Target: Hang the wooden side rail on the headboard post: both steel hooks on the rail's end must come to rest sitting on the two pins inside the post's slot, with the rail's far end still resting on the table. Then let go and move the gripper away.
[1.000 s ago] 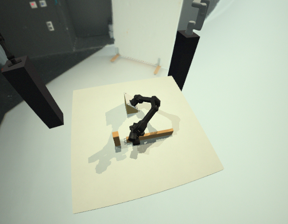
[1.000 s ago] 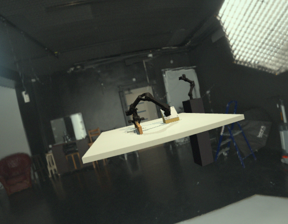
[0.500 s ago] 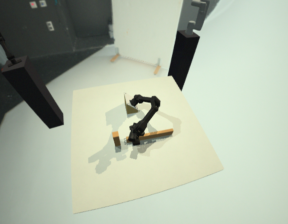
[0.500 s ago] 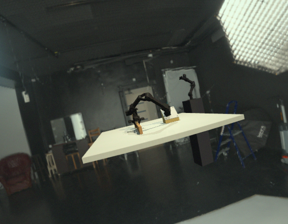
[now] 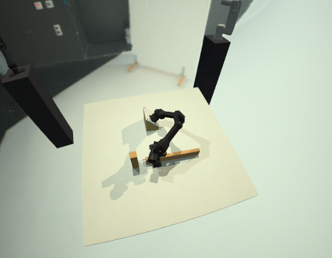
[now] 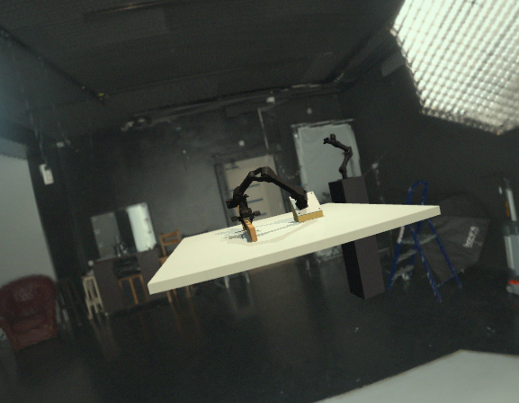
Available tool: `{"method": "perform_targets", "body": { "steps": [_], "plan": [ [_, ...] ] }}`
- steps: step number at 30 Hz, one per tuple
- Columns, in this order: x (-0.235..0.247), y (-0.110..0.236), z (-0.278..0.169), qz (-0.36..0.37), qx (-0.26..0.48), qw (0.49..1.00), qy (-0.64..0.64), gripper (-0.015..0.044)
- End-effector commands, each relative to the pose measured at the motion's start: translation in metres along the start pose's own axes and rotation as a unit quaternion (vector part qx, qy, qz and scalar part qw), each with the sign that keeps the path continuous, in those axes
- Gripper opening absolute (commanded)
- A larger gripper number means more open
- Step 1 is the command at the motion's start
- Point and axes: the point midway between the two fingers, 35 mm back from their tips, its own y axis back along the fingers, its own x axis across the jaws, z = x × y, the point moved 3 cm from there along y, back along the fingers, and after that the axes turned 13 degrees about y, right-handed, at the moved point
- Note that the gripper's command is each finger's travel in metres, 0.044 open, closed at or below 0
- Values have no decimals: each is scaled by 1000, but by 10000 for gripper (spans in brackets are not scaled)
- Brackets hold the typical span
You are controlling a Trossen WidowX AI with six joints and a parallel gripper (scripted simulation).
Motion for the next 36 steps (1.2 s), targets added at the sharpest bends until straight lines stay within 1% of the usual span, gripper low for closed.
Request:
{"method": "perform_targets", "body": {
  "steps": [1, 36],
  "plan": [
    [-1, 4, -1, -3, 1, 1000, 5, 0],
    [-1, 10, -1, -3, 1, 1000, 5, 0]
  ]
}}
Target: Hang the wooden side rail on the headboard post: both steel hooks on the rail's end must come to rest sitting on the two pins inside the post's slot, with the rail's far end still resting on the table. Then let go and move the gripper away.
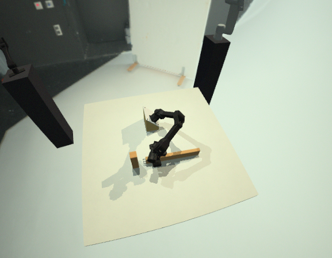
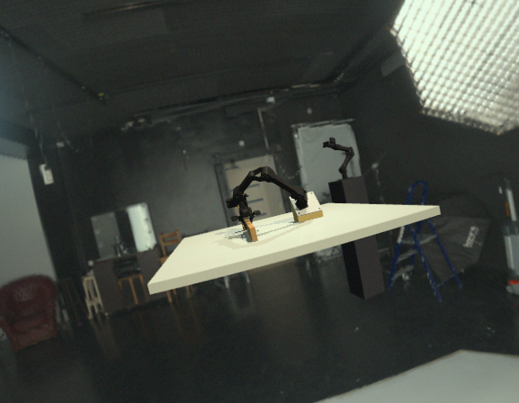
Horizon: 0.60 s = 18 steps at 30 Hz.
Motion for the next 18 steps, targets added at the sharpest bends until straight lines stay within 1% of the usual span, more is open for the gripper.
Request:
{"method": "perform_targets", "body": {
  "steps": [1, 18],
  "plan": [
    [-2, 7, -2, -7, 3, 1000, 6, 0],
    [-2, 9, -2, -7, 4, 1000, 6, 0]
  ]
}}
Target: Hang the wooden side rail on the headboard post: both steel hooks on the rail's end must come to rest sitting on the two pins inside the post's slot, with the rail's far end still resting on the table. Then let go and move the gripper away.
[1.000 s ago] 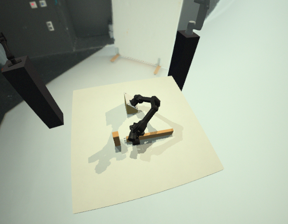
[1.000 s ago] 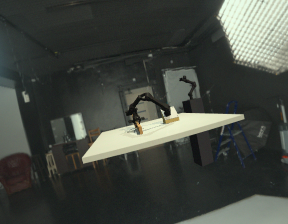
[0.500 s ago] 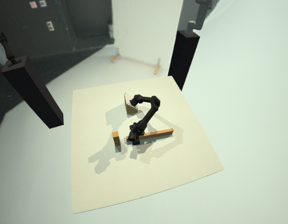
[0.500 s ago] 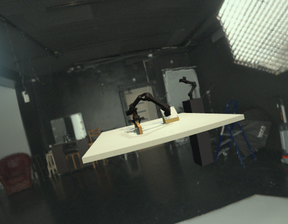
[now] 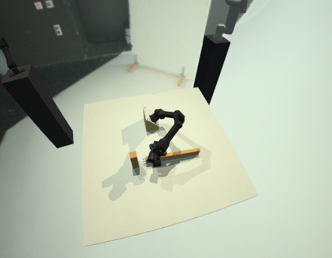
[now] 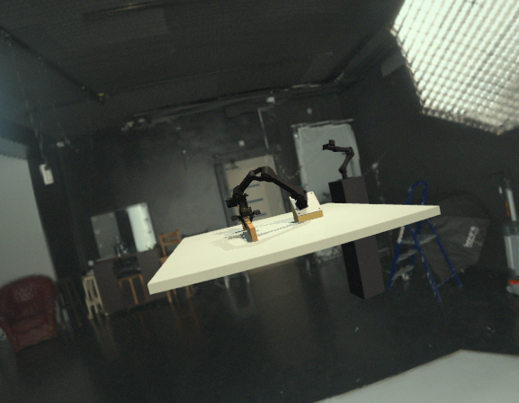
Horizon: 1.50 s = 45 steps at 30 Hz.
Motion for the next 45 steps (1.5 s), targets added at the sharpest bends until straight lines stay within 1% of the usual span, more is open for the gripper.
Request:
{"method": "perform_targets", "body": {
  "steps": [1, 45],
  "plan": [
    [-2, 7, -2, -7, 4, 1000, 6, 0],
    [-1, 14, -2, -7, 4, 1000, 6, 0]
  ]
}}
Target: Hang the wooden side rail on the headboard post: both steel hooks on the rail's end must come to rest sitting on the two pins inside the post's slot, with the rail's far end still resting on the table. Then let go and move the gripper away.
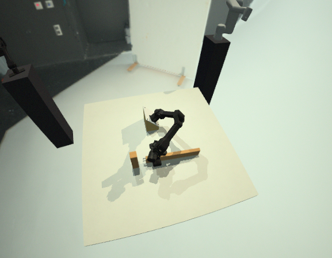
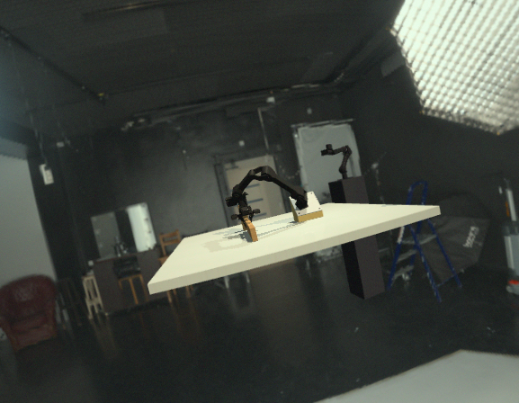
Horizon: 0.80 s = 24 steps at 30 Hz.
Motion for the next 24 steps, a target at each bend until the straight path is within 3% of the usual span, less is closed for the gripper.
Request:
{"method": "perform_targets", "body": {
  "steps": [1, 24],
  "plan": [
    [-1, 7, -2, -7, 4, 1000, 5, 0],
    [-1, 11, -2, -7, 4, 1000, 5, 0]
  ]
}}
